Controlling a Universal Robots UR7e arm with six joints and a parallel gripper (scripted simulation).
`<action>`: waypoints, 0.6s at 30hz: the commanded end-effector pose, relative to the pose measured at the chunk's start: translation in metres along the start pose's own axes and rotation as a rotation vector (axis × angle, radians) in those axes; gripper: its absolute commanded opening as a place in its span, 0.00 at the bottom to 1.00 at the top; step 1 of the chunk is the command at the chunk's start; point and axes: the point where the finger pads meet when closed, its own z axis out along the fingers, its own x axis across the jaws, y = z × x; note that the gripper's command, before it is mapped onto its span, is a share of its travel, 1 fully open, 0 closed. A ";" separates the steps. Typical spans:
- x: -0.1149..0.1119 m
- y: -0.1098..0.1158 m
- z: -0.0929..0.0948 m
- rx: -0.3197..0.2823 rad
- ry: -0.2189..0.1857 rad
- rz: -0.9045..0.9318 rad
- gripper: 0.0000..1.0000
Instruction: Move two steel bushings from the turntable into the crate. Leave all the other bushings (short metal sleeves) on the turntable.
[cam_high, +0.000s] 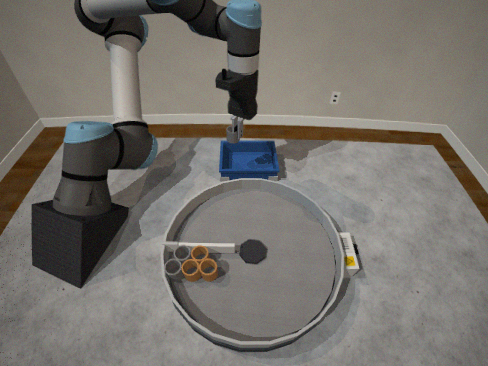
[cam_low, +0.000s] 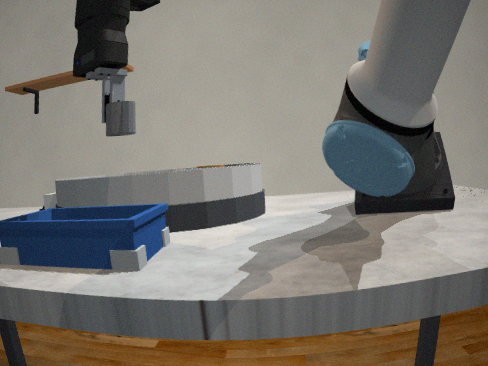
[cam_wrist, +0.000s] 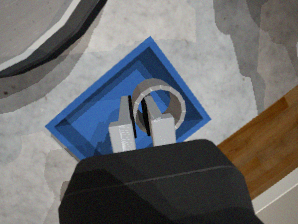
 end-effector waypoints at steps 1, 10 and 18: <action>0.002 0.010 -0.001 0.001 -0.001 0.001 0.00; 0.002 0.010 -0.001 0.001 -0.001 0.001 0.00; 0.002 0.010 0.026 0.001 -0.001 0.001 0.00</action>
